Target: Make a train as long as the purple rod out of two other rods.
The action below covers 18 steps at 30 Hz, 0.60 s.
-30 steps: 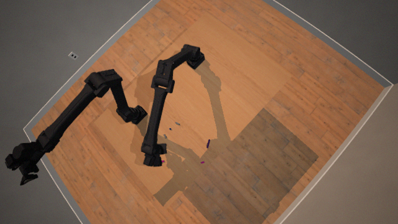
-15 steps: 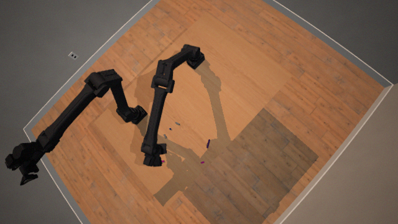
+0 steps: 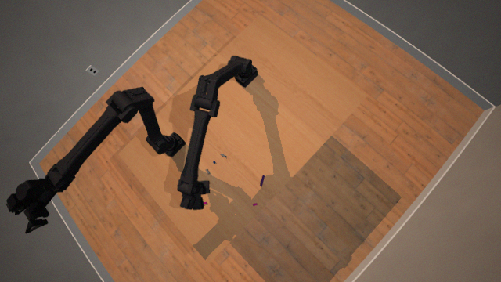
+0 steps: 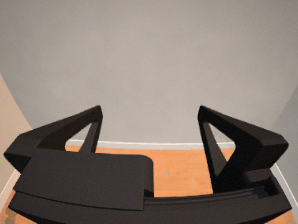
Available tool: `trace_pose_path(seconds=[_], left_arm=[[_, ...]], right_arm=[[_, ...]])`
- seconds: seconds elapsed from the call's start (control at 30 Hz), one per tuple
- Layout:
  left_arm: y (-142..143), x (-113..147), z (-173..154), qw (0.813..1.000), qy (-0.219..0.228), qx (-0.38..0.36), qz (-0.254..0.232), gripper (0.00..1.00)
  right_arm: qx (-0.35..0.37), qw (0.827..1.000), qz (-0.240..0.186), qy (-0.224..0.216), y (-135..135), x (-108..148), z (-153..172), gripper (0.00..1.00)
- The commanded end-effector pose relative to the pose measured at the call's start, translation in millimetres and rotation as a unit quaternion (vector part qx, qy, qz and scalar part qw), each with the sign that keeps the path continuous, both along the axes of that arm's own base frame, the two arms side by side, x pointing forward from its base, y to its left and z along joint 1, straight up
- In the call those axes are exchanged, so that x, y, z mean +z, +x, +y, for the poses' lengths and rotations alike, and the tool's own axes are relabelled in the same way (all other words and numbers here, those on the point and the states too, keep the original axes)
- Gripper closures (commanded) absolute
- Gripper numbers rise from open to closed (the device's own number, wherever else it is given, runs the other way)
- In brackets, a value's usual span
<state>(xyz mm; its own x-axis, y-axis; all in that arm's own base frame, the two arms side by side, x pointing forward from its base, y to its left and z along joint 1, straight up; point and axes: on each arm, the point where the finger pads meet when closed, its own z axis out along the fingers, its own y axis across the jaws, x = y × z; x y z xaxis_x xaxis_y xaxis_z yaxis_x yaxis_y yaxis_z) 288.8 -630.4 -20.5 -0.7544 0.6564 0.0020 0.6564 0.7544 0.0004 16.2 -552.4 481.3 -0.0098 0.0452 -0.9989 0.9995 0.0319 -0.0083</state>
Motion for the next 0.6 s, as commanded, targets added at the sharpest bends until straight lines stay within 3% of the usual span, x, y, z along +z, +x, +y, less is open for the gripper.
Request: trace_pose_path(seconds=[0.0, 0.27, 0.57], left_arm=[[-6, 18, -12, 1.0, -0.02, 0.0, -0.009, 0.77], [-6, 18, -12, 1.0, -0.019, 0.0, -0.009, 0.77], [-5, 1, -12, 1.0, -0.013, 0.0, -0.006, 0.77]], right_arm=[[-0.007, 1.0, -0.005, -0.023, -7, 19, 8, 0.0], [-0.007, 1.0, -0.005, -0.023, -7, 19, 8, 0.0], [-0.007, 1.0, -0.005, -0.023, -7, 19, 8, 0.0]])
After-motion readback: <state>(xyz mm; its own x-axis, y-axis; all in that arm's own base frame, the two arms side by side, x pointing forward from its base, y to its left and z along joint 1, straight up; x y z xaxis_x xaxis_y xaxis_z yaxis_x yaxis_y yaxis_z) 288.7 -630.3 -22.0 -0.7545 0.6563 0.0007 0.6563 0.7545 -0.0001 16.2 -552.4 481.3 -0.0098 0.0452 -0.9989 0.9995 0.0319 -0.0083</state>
